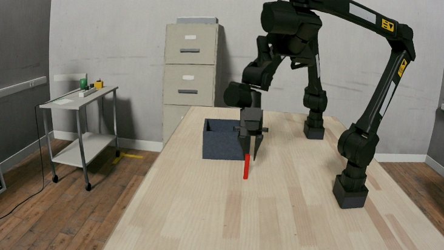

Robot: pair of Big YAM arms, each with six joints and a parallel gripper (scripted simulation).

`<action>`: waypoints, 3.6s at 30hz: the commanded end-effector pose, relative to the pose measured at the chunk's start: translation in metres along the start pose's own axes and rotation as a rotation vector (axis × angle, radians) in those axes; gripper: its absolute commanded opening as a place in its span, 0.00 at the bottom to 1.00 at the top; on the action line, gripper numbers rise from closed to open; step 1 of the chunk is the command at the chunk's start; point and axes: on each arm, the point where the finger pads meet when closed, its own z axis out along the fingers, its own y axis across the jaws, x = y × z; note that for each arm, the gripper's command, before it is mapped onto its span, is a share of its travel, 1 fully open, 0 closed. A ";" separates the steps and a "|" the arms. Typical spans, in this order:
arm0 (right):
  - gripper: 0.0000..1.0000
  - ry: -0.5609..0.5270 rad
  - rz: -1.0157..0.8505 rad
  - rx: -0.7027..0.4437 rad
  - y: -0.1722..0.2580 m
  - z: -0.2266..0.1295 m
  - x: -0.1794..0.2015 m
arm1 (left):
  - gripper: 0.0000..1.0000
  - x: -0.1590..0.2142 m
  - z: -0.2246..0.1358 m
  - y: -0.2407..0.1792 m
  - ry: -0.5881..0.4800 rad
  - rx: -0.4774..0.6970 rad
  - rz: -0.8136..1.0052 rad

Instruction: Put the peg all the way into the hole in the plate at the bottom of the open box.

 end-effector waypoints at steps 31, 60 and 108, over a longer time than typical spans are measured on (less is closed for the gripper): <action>0.07 -0.083 -0.083 0.079 -0.031 -0.081 -0.043 | 1.00 -0.013 -0.010 0.005 0.001 -0.022 0.034; 0.07 -0.022 -0.026 0.023 -0.084 -0.155 0.162 | 1.00 -0.008 0.120 -0.048 0.018 -0.328 -0.036; 0.07 -0.027 -0.023 0.057 -0.091 -0.121 0.178 | 1.00 -0.050 0.141 -0.107 -0.543 -0.444 -0.191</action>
